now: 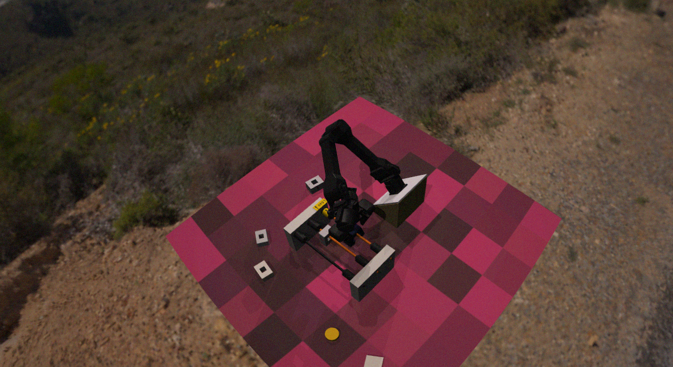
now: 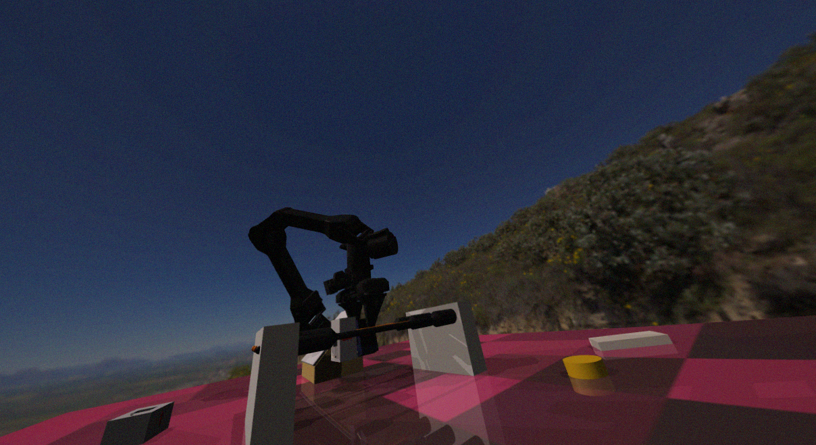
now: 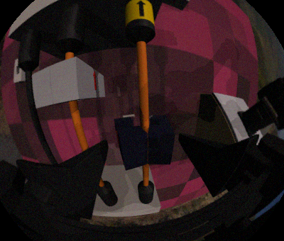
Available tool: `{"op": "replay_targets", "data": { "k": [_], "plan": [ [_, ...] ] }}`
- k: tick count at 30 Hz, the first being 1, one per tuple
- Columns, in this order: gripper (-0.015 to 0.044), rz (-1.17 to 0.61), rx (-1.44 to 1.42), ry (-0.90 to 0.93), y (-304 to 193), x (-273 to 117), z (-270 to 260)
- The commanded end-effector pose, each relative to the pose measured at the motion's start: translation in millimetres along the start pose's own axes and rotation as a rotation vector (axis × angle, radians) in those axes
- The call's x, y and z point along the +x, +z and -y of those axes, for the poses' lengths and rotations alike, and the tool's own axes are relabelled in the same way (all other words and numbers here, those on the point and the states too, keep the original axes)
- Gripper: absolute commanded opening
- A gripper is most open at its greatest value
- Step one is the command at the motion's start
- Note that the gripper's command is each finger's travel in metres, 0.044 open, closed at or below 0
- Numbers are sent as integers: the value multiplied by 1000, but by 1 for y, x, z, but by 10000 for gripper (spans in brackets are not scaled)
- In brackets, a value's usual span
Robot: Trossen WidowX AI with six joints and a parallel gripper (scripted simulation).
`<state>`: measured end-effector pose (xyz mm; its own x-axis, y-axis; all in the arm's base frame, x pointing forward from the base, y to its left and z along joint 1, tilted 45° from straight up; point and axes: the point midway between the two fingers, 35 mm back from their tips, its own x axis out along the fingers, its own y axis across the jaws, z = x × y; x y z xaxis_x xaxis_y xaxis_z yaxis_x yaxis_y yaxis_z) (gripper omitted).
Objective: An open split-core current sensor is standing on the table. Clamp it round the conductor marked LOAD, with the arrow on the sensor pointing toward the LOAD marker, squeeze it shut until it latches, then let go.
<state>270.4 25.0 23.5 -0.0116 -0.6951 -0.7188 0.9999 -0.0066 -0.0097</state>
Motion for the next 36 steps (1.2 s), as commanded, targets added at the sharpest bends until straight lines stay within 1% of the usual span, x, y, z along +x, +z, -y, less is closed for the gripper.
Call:
{"op": "replay_targets", "data": {
  "k": [1, 21, 25, 26, 36],
  "plan": [
    [440, 6, -7, 0, 0, 9, 0],
    [440, 7, -7, 0, 1, 38, 0],
    [440, 8, -7, 0, 1, 39, 0],
    [433, 0, 0, 5, 1, 34, -1],
    [367, 0, 0, 5, 1, 34, -1]
  ]
}}
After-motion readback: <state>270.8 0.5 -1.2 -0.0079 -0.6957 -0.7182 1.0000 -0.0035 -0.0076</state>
